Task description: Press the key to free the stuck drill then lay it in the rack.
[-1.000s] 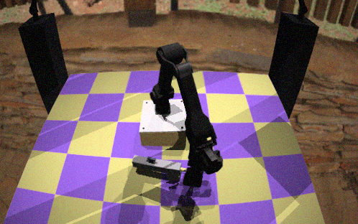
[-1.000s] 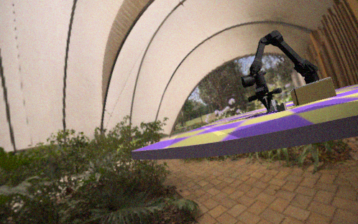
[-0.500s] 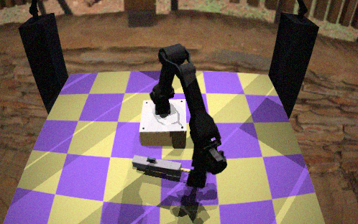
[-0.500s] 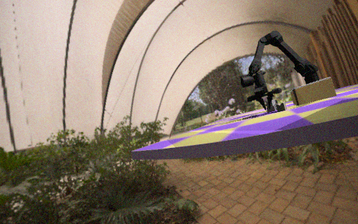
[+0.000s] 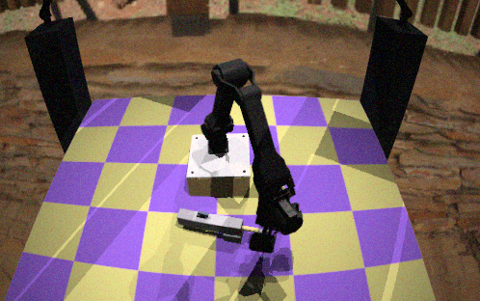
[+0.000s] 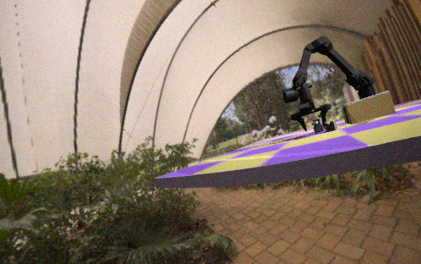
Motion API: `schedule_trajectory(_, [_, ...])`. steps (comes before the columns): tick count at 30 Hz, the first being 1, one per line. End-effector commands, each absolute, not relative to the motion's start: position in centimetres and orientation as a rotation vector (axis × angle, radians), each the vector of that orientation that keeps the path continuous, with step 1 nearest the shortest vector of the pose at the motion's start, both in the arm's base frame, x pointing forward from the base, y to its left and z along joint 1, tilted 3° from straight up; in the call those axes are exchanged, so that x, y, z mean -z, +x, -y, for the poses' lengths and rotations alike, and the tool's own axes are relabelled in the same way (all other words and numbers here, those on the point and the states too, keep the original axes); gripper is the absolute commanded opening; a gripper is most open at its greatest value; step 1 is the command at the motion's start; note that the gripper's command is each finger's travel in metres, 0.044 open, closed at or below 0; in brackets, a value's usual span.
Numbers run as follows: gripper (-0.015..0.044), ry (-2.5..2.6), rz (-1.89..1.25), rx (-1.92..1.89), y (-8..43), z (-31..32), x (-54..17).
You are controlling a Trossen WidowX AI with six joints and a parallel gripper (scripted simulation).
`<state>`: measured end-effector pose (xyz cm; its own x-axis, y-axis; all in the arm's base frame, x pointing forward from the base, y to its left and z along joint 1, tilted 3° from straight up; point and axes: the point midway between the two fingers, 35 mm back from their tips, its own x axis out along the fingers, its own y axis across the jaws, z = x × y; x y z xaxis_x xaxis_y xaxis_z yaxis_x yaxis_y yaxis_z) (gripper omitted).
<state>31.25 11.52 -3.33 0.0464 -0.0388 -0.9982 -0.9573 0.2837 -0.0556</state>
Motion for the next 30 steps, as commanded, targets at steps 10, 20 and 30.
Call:
schedule_trajectory(10, [0.044, -1.045, -1.321, -0.943, 31.12, -10.95, 3.52])
schedule_trajectory(20, [0.044, -1.045, -1.321, -0.943, 31.07, -10.66, 3.62])
schedule_trajectory(30, [0.044, -1.045, -1.321, -0.943, 30.99, -10.41, 3.72])
